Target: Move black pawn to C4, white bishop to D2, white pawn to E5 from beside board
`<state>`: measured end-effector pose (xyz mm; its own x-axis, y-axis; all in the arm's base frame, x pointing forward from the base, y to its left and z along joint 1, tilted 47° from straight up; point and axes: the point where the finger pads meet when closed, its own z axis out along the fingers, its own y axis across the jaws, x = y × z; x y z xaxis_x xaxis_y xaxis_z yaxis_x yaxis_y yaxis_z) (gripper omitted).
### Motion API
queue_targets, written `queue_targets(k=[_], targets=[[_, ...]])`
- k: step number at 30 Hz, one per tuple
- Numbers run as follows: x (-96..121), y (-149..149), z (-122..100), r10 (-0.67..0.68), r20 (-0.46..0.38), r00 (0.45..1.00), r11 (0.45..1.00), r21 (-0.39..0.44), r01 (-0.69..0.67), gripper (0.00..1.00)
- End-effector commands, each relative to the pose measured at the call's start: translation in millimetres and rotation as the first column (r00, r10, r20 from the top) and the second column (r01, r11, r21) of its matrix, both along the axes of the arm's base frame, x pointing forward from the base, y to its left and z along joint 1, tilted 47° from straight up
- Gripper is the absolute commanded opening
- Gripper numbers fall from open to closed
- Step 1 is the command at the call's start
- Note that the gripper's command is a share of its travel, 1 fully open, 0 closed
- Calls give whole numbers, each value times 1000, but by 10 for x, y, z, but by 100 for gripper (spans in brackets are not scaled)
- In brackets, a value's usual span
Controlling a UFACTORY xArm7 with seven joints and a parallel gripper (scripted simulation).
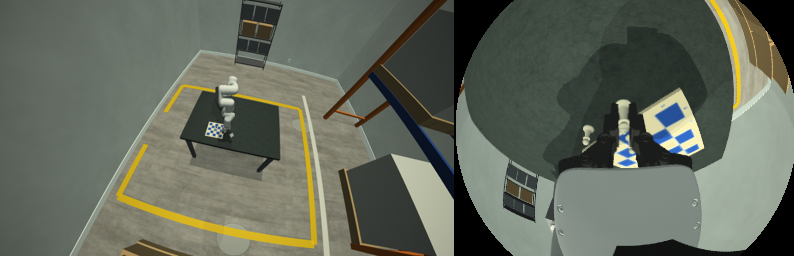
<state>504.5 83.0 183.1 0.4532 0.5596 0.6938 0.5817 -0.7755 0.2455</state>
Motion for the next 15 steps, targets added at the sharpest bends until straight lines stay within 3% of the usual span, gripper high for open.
queue_targets(k=[1,15], targets=[[-70,-30,76,0,-3,1000,1000,-1,0,0],[-356,-154,364,0,-3,1000,1000,0,0,0]])
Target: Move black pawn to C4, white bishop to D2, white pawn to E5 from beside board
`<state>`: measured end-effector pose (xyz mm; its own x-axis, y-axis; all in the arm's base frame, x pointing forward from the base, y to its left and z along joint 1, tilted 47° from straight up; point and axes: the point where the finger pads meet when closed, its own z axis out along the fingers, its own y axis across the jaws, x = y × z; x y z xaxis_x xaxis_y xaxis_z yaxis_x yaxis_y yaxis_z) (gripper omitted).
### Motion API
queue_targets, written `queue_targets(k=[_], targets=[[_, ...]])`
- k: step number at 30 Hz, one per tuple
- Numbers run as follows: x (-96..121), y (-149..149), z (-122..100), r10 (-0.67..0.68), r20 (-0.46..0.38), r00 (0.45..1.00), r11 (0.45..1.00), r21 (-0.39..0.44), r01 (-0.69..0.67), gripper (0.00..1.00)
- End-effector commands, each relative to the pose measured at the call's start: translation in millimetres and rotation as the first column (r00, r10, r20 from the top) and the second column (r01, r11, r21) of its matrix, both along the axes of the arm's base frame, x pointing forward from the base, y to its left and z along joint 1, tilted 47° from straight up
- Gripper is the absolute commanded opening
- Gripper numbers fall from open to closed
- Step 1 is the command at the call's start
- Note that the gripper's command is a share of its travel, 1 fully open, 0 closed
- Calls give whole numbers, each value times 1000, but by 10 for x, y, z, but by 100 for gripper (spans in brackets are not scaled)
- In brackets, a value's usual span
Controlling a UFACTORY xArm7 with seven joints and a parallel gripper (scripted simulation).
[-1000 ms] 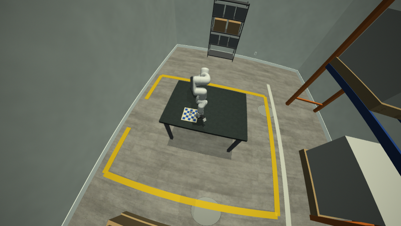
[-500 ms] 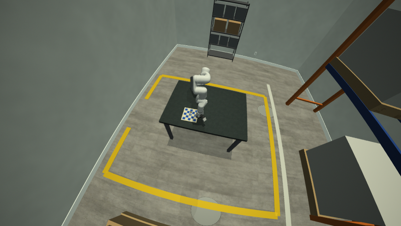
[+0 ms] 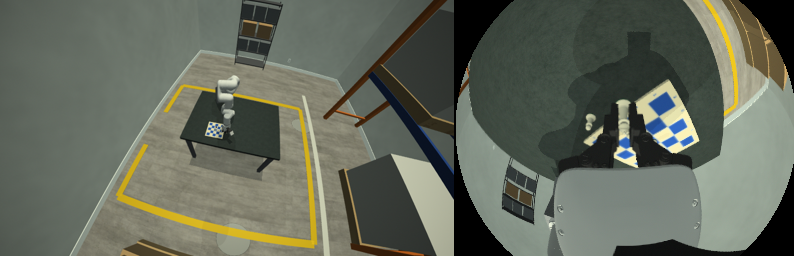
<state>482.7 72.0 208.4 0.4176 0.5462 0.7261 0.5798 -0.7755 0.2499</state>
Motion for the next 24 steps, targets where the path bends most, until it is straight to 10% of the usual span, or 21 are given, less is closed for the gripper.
queue_targets(k=[1,24], targets=[[-166,-56,138,-11,-44,999,1000,-26,10,0],[-393,-155,366,-11,-44,999,1000,-26,10,0]])
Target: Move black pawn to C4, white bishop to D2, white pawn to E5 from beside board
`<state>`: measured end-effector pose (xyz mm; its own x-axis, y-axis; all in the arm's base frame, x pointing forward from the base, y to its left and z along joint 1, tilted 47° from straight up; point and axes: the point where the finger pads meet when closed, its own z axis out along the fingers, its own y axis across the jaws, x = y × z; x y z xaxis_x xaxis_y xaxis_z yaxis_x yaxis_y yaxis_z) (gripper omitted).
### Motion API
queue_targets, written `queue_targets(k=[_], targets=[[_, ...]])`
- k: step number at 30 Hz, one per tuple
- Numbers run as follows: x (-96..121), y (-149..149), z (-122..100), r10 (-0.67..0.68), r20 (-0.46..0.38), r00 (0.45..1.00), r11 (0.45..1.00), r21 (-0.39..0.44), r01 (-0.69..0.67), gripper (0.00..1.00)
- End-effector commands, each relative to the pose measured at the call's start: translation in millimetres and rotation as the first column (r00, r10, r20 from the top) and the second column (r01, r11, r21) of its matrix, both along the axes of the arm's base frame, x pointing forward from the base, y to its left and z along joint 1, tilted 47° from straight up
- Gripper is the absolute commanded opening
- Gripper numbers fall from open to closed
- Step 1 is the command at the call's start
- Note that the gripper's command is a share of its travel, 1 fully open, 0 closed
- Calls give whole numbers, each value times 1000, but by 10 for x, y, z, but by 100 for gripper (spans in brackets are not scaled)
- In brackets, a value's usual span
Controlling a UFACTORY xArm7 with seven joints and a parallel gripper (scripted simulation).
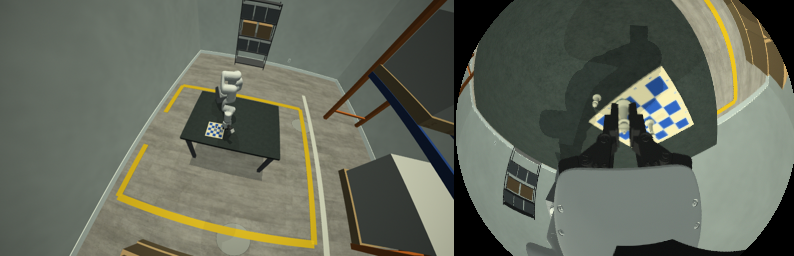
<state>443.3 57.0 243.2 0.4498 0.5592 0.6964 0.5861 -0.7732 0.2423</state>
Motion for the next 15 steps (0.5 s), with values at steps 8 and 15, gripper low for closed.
queue_targets(k=[8,15], targets=[[26,-780,-190,-36,-12,999,999,21,36,0],[4,-968,-289,-41,-19,999,999,29,41,0]])
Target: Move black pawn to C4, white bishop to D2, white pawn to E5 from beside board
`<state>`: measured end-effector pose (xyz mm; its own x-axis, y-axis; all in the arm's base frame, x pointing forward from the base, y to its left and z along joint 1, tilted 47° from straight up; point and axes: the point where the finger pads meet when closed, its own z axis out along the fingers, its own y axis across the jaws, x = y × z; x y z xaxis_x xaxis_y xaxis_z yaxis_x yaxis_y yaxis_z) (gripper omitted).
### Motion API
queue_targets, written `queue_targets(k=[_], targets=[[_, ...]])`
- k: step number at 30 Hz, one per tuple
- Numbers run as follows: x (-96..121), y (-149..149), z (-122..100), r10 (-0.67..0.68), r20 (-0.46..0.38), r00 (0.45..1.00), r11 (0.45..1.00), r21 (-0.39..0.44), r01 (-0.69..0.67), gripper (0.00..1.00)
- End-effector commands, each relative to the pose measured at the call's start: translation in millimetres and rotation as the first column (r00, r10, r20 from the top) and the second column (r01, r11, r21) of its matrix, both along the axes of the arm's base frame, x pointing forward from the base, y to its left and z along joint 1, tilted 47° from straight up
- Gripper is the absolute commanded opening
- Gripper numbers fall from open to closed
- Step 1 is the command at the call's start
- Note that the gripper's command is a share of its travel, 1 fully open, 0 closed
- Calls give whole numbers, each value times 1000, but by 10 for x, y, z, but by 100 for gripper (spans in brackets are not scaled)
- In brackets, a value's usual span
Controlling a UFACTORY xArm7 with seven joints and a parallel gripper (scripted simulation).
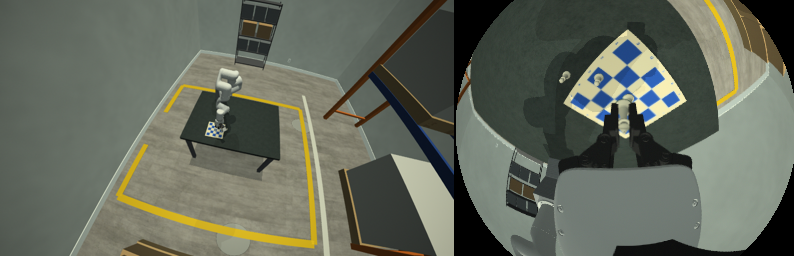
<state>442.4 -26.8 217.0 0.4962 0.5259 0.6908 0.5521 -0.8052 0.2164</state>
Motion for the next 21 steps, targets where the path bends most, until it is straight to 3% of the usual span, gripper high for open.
queue_targets(k=[1,13,21], targets=[[13,-130,-27,10,9,1000,1000,16,-10,0],[23,-126,-37,10,9,1000,1000,17,-10,0],[175,-61,-189,10,9,1000,1000,17,-10,0]])
